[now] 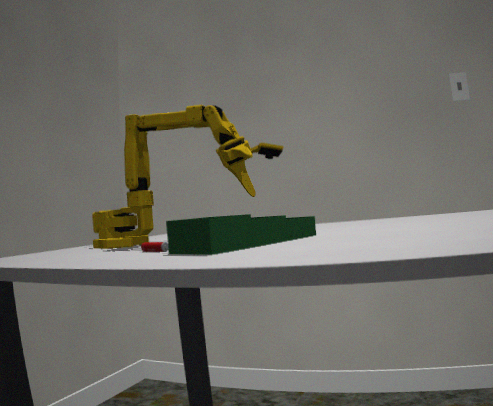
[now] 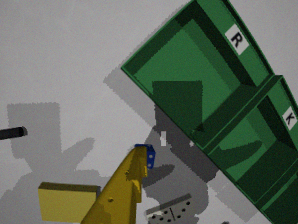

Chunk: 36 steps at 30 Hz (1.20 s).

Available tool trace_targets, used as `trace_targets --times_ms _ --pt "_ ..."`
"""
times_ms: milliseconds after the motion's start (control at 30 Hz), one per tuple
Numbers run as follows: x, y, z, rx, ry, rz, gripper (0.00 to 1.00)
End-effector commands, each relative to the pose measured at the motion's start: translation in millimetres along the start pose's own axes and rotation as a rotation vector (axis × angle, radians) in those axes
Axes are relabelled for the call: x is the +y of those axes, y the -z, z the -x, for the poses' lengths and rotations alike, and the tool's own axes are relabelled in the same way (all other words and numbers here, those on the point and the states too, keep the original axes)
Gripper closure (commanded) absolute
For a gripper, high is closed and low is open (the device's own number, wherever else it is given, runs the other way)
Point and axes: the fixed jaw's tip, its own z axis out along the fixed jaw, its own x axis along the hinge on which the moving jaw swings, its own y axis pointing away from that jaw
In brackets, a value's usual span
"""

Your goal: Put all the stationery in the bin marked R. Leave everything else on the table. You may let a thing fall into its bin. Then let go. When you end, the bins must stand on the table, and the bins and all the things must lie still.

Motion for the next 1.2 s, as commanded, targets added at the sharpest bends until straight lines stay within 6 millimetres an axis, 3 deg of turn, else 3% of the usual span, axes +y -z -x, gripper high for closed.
trace_targets --times_ms 0,100,600,1167 --pt "10 16 -2 -0.032 0.188 -0.003 0.31" --pt "13 16 -6 -0.02 0.235 0.007 0.33" --pt "52 23 -58 0.11 0.884 0.188 0.51" --pt "69 29 -90 0.149 1.27 0.334 0.63"
